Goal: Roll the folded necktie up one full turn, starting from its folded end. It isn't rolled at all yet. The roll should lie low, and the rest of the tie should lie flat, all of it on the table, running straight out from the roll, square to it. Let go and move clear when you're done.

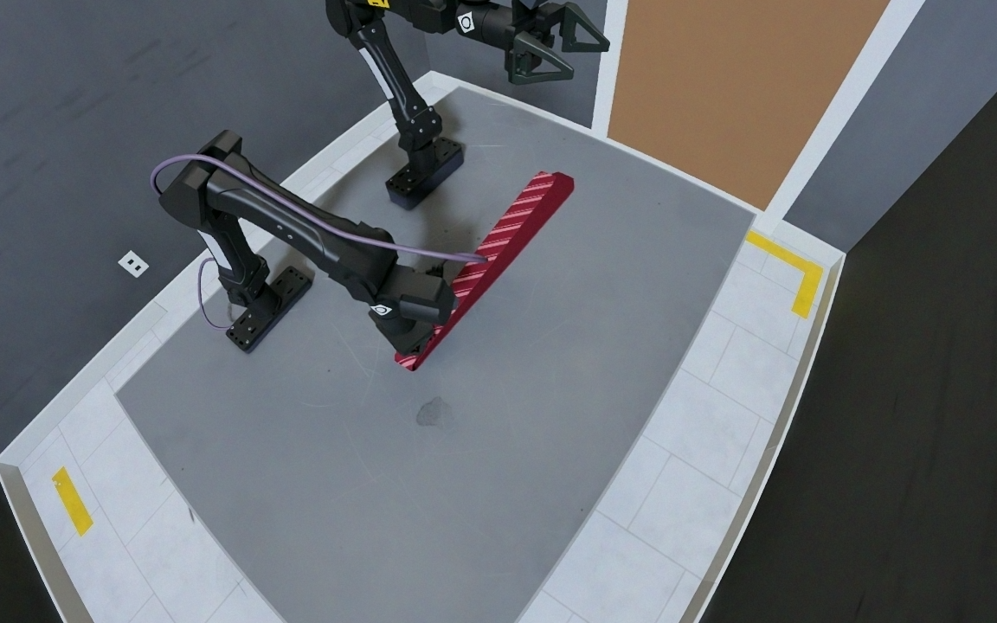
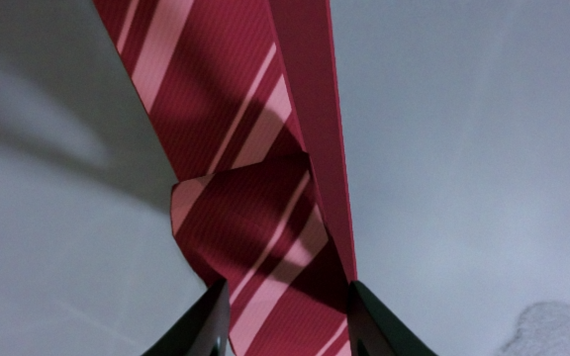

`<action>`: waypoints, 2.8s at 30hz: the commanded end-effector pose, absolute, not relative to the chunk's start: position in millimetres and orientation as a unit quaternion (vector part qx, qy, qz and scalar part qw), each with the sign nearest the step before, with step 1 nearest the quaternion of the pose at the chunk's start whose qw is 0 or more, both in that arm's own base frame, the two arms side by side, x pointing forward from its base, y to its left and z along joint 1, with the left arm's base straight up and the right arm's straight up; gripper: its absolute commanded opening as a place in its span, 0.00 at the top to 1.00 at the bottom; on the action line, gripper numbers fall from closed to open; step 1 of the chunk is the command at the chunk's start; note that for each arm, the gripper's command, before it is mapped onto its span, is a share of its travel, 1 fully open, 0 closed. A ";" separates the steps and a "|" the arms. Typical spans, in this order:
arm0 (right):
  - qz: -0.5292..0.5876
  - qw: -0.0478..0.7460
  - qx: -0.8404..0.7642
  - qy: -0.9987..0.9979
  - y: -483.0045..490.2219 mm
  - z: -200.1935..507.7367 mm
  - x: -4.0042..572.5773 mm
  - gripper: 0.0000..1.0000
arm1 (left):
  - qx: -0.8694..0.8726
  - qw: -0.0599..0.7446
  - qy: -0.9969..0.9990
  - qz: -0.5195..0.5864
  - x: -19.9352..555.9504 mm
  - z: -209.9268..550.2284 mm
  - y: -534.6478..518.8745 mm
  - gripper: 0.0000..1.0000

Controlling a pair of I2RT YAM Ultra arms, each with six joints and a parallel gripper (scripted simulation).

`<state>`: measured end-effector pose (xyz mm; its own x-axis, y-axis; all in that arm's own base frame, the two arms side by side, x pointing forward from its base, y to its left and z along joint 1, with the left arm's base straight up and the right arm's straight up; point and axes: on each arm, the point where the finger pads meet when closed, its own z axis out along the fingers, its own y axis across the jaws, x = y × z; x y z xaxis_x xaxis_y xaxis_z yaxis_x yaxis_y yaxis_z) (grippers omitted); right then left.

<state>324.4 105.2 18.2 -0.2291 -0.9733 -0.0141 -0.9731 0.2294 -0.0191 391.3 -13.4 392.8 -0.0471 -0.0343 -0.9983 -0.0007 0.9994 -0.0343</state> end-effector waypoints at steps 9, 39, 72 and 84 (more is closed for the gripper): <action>0.001 0.015 -0.615 0.789 107.4 16.0 324.4 0.62 | -0.013 0.707 0.707 -0.020 390.2 413.7 -13.8 0.00; 0.001 0.015 -0.604 0.797 107.4 16.0 324.4 0.62 | -0.013 0.707 0.707 -0.020 390.2 413.7 -13.8 0.00; 0.001 0.015 -0.592 0.806 107.4 16.0 324.4 0.62 | -0.013 0.707 0.707 -0.020 390.2 413.7 -13.8 0.00; 0.001 0.015 -0.587 0.809 107.4 16.0 324.4 0.62 | -0.013 0.707 0.707 -0.020 390.2 413.7 -13.8 0.00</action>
